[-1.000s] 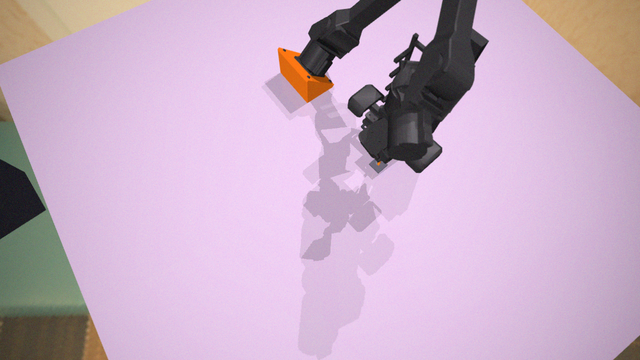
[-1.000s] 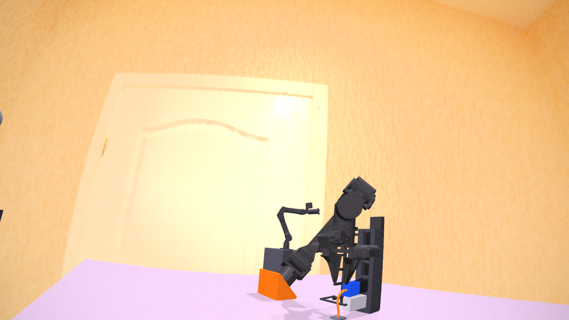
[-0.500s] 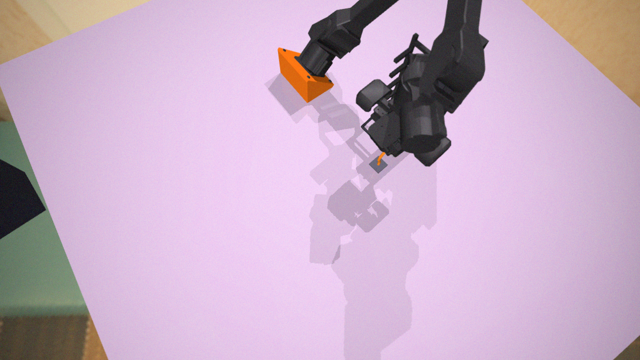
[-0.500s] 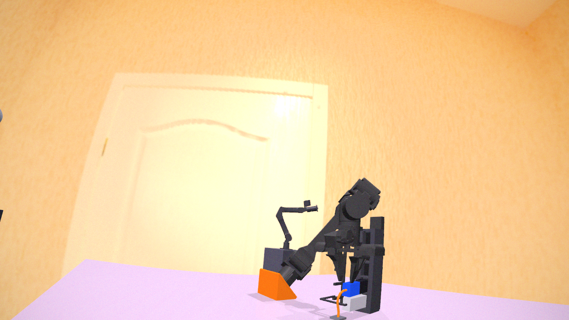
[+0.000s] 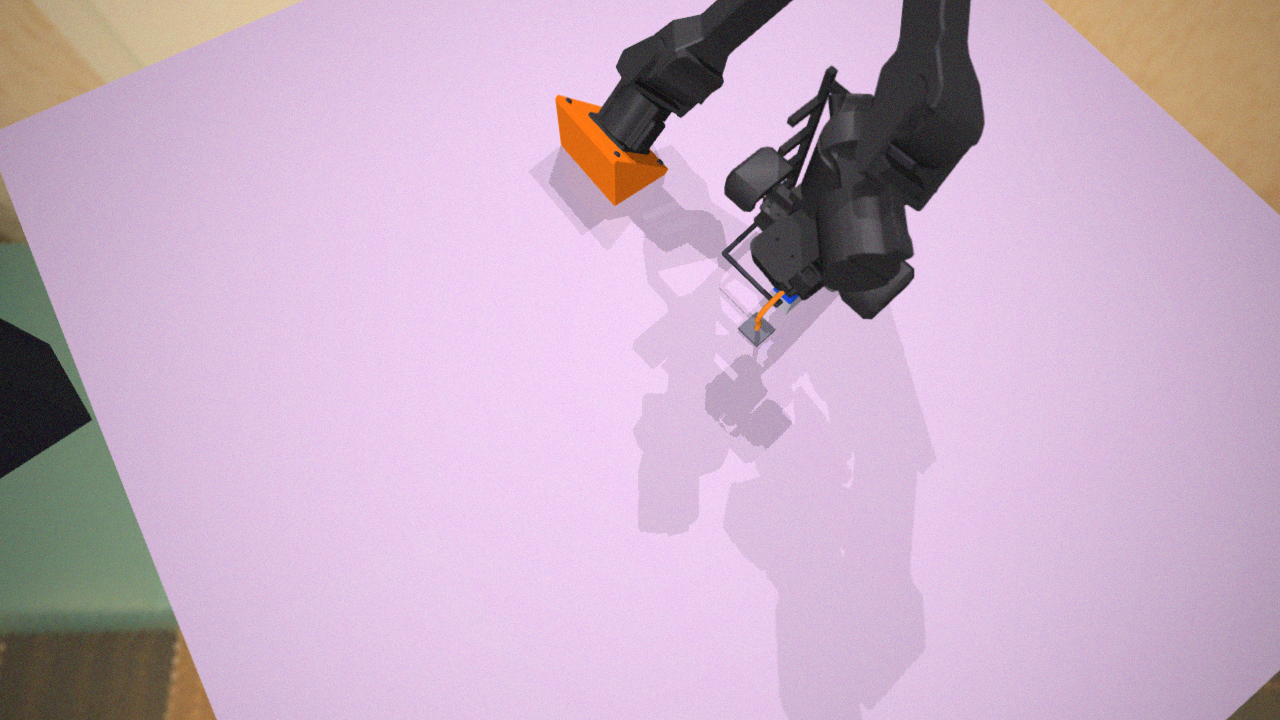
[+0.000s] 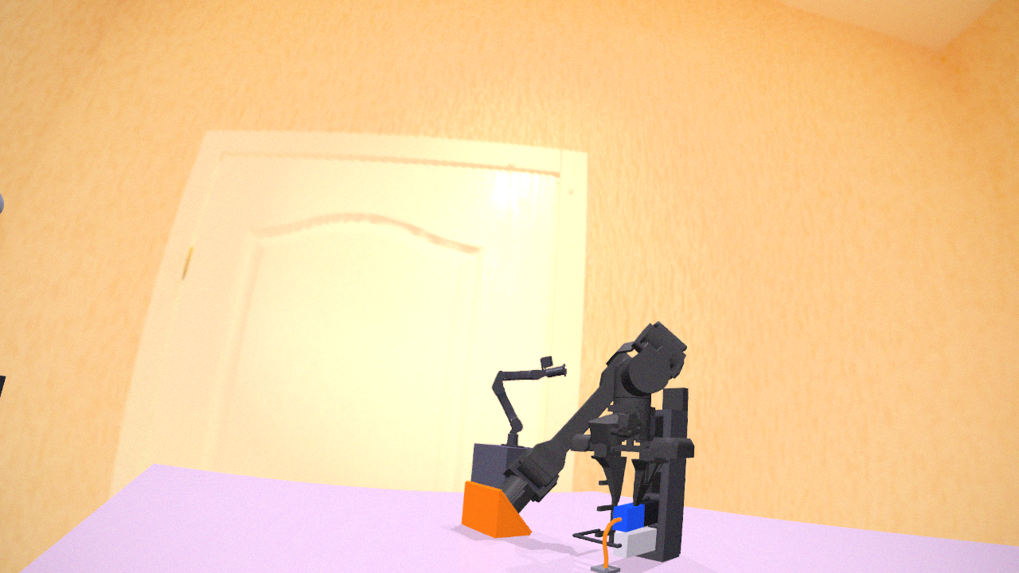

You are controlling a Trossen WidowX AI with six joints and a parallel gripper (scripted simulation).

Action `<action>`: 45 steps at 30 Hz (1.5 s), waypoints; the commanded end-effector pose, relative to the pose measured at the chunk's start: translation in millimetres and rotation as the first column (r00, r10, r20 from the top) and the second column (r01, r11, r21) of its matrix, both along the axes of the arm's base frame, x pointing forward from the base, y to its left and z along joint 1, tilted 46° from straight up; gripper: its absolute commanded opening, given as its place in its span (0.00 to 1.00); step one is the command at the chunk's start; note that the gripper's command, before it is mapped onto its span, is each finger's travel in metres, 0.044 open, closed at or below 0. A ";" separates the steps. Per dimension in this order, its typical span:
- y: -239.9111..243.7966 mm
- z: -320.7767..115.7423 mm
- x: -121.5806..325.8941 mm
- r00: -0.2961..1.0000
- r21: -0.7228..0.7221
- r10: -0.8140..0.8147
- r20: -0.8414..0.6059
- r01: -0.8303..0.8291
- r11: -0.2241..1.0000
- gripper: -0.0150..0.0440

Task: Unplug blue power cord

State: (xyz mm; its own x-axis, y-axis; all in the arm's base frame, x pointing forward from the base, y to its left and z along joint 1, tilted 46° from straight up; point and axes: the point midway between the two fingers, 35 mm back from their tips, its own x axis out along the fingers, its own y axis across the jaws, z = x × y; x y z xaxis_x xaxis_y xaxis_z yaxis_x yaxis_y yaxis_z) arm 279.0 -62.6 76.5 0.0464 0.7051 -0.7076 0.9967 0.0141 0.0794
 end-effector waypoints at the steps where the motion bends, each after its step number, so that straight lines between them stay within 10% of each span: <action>1: 3.2 -0.2 -1.2 1.000 0.005 -0.005 -0.005 0.005 1.000 0.53; 11: 10.2 -7.0 -0.8 1.000 0.006 -0.005 -0.005 0.005 1.000 0.53; 23: 8.2 -5.6 0.0 1.000 0.001 0.001 -0.001 -0.001 1.000 0.26; 45: -15.1 -26.2 3.9 1.000 -0.001 -0.002 -0.002 0.002 1.000 0.25</action>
